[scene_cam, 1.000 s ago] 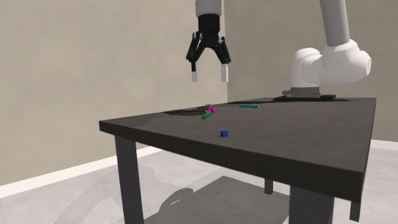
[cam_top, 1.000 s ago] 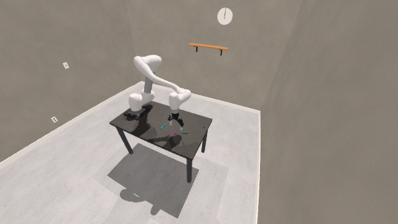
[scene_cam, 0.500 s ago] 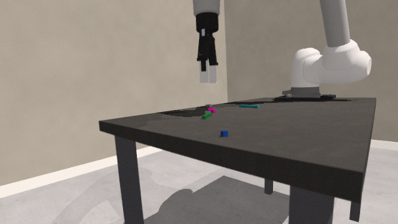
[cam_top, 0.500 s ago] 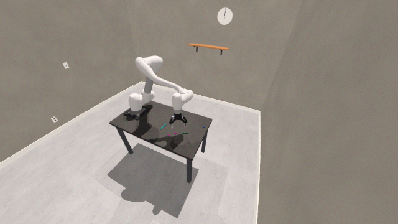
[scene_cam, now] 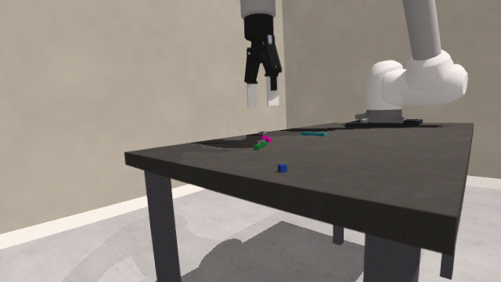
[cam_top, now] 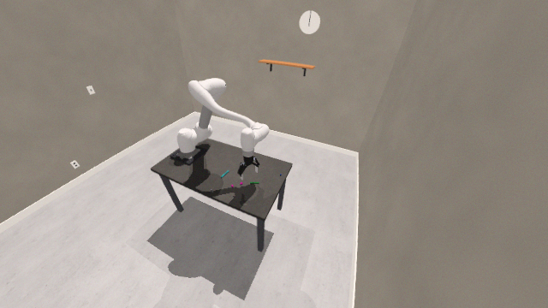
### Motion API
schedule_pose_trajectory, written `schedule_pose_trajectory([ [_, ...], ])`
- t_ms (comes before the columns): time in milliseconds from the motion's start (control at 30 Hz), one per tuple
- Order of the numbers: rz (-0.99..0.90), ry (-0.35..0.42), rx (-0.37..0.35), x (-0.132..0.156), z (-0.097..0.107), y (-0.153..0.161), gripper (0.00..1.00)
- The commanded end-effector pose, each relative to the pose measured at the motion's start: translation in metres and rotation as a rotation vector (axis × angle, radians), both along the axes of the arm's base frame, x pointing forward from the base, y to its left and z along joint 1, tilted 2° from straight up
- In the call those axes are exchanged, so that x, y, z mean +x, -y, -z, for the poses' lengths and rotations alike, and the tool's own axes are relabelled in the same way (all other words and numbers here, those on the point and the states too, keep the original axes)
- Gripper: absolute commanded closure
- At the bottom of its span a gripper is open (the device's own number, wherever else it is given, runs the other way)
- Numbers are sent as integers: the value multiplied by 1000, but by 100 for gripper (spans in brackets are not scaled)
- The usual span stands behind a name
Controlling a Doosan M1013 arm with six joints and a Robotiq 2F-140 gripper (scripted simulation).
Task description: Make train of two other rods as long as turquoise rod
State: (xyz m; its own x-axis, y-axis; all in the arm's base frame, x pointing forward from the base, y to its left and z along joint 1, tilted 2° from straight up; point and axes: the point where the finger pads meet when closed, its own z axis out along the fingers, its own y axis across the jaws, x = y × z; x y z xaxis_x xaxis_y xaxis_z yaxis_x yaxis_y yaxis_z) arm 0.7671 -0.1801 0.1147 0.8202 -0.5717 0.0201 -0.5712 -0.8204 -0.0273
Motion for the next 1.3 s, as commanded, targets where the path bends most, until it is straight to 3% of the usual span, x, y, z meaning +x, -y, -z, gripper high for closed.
schedule_pose_trajectory([
  [0, -167, 4, 3, 7, 1, -3, 0],
  [167, -293, 6, -1, 12, 2, -6, 0],
  [233, -438, 8, -6, 19, 3, -9, 0],
  [600, -856, 14, -20, 37, 7, -18, 0],
  [900, -917, 15, -22, 39, 8, -19, 0],
  [933, -917, 15, -22, 39, 8, -19, 77],
  [1267, -917, 15, -22, 39, 8, -19, 77],
])
